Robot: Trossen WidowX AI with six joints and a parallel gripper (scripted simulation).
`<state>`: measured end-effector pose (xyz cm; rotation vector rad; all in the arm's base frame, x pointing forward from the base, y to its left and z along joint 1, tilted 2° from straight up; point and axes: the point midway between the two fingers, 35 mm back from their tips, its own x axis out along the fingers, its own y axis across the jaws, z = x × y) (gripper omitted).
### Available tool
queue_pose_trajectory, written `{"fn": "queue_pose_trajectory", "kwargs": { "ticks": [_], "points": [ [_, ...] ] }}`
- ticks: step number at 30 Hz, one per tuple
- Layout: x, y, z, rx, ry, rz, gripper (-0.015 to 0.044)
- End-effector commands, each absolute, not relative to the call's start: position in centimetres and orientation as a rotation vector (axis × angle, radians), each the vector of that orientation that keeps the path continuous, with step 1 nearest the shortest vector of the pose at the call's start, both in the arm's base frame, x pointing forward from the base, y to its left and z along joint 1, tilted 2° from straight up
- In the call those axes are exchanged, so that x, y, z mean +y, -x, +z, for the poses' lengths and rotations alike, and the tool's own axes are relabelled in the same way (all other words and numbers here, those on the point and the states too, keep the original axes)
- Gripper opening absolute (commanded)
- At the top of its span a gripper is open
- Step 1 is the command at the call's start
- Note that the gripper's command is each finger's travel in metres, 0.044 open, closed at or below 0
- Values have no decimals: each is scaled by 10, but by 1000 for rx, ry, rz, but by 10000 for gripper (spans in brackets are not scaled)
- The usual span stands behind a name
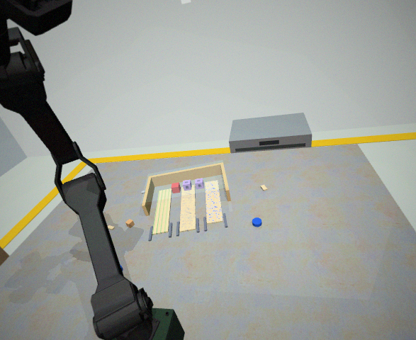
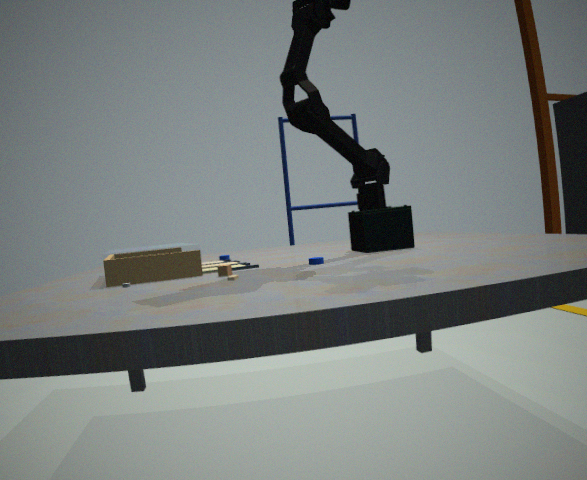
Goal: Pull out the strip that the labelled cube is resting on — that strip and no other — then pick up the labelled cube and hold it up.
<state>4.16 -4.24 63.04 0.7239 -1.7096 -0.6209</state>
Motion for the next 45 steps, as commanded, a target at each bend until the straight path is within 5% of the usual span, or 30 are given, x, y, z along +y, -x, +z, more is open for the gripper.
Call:
{"fn": "queue_pose_trajectory", "kwargs": {
  "ticks": [1, 9, 17, 32, 45],
  "points": [
    [-43, -40, 630, -1706, -728, -623, 400],
    [-102, -9, 601, -1512, -883, -700, 400],
    [-169, -29, 553, -1191, -971, -780, 400],
    [-213, -164, 441, -544, -997, -669, 400],
    [-124, -300, 302, 81, -661, -376, 400]
  ]
}}
